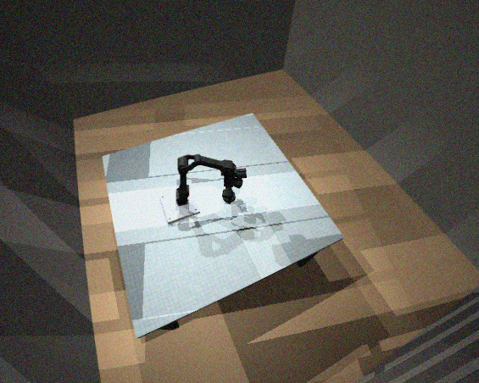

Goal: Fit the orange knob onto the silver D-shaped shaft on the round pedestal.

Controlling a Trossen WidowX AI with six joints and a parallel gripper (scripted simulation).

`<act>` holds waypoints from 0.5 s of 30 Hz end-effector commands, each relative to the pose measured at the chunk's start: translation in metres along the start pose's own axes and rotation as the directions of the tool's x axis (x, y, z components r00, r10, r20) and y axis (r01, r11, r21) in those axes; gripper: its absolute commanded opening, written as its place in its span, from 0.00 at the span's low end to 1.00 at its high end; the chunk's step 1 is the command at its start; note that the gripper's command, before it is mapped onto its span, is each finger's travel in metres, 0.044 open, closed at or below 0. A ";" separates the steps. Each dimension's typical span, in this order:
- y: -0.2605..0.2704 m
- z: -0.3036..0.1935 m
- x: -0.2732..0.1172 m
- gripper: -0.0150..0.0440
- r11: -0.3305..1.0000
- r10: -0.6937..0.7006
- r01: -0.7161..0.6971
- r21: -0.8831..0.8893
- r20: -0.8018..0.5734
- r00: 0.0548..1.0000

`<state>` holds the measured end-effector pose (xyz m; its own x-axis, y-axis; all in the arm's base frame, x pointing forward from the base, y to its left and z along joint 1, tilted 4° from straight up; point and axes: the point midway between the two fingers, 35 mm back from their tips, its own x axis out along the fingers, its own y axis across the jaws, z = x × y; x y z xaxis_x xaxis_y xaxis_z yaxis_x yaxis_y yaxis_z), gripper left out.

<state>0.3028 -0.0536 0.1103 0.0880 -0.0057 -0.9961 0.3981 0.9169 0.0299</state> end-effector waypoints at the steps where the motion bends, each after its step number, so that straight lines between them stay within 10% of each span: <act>1: 0.000 0.000 -0.004 0.25 0.997 0.003 -0.003 0.071 0.009 1.000; 15: 0.001 0.004 -0.004 0.25 0.981 0.003 -0.004 0.193 0.009 1.000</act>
<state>0.3028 -0.0536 0.1127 0.0894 -0.0058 -0.9960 0.5606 0.8269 0.0455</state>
